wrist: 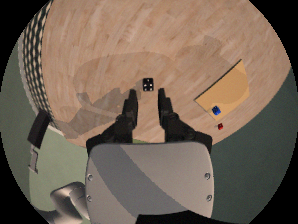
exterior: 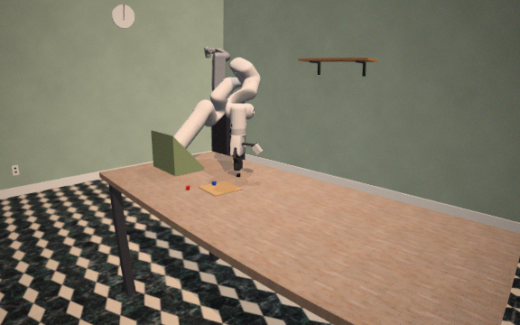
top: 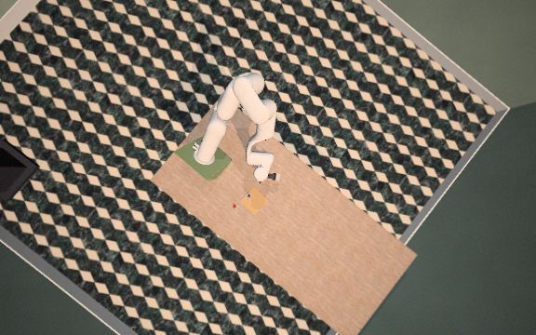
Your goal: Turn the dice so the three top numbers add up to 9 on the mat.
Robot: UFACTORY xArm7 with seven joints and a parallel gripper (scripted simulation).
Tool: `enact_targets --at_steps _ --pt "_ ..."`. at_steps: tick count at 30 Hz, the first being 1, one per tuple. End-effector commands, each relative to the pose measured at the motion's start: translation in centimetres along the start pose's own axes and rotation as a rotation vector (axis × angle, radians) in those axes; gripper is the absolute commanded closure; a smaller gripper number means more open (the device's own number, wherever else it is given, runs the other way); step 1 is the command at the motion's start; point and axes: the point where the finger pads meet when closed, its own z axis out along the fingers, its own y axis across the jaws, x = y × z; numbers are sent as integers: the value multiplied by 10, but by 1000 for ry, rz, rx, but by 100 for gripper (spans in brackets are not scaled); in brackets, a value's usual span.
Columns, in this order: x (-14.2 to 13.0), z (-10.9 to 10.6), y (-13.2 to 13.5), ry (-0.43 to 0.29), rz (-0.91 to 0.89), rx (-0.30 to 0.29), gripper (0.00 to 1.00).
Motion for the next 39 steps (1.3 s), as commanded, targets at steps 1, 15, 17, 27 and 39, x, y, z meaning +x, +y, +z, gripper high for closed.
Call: enact_targets --at_steps 1,15,17,27,39 --pt "1 4 1 4 0 -2 69" --pt "1 13 1 4 0 -2 69" --pt "1 14 1 4 0 -2 69" --pt "1 14 1 4 0 -2 69" --pt "1 14 1 4 0 -2 69"
